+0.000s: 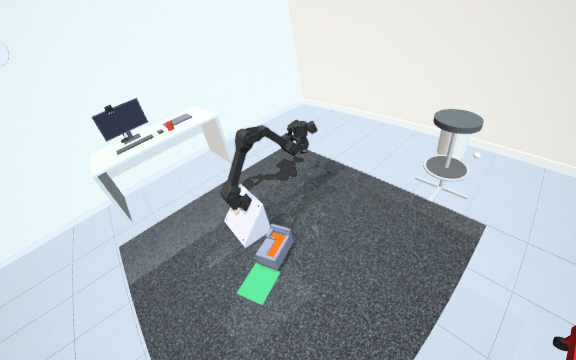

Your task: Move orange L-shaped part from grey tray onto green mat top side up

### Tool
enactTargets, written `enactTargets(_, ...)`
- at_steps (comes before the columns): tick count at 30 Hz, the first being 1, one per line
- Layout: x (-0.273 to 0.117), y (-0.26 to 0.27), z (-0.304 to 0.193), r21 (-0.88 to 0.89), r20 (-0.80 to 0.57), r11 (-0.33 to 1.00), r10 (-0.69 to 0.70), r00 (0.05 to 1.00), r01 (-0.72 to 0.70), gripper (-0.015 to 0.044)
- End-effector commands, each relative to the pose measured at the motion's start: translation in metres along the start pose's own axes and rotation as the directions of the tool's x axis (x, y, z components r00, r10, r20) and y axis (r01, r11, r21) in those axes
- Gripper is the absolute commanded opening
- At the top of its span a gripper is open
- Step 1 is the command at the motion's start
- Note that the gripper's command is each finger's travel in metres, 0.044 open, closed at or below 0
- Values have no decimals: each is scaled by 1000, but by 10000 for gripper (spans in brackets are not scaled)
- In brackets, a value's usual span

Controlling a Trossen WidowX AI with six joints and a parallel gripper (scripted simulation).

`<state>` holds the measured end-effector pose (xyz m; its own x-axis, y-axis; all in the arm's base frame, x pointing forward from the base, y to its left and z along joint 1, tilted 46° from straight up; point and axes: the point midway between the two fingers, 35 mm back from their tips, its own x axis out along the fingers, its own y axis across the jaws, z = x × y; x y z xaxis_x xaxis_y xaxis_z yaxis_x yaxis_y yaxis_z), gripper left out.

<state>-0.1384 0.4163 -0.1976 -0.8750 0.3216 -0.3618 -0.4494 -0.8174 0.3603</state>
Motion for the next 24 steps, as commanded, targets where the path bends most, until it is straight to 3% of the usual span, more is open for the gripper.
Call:
enactTargets(1,-3,-3,0,18,-7,1000,-17,1000,17,374)
enactTargets(4,-30,-29,-1,169,-83,972,-153,985,166,295)
enactTargets(8,-101,-63,-14,423,-294,778,-367,883,464,190)
enactTargets(11,-149,-69,-27,515,-437,599,-432,789,613,180)
enactTargets(17,-234,-51,-50,553,-677,239,-429,598,798,180)
enactTargets(24,-328,7,-69,420,-888,-149,-270,371,896,180)
